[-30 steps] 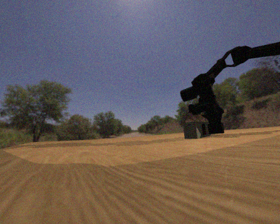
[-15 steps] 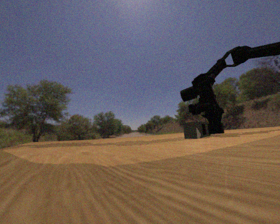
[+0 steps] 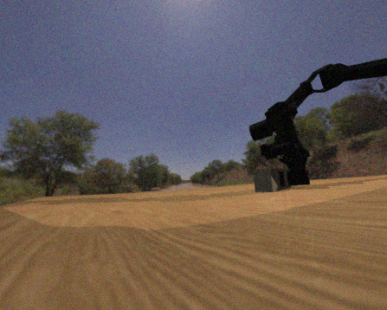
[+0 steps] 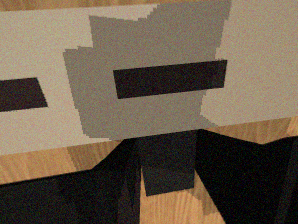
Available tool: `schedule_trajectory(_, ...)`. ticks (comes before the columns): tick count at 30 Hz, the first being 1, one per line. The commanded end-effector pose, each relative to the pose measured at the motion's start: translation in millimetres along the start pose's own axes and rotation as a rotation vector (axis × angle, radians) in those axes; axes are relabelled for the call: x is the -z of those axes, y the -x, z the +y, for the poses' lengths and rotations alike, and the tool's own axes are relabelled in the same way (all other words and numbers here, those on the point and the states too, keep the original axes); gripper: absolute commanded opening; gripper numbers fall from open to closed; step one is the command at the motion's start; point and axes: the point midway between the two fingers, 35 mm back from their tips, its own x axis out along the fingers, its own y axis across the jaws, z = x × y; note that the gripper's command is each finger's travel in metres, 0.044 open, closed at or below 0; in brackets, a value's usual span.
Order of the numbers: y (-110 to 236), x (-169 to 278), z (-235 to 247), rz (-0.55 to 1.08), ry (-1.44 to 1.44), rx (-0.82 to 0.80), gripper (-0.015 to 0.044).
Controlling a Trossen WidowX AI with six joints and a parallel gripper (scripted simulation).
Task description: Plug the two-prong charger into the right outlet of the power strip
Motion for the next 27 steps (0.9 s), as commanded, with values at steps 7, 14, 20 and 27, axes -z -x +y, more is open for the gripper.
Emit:
schedule_trajectory(7,3.9,-7.2,-1.2,-0.023,-0.023,-0.001,0.0)
schedule_trajectory(14,4.8,-7.2,-1.2,-0.023,-0.023,-0.001,0.0)
schedule_trajectory(20,5.6,-7.2,-1.2,-0.023,-0.023,-0.001,0.0)
schedule_trajectory(27,6.5,-7.2,-1.2,-0.023,-0.023,-0.001,0.0)
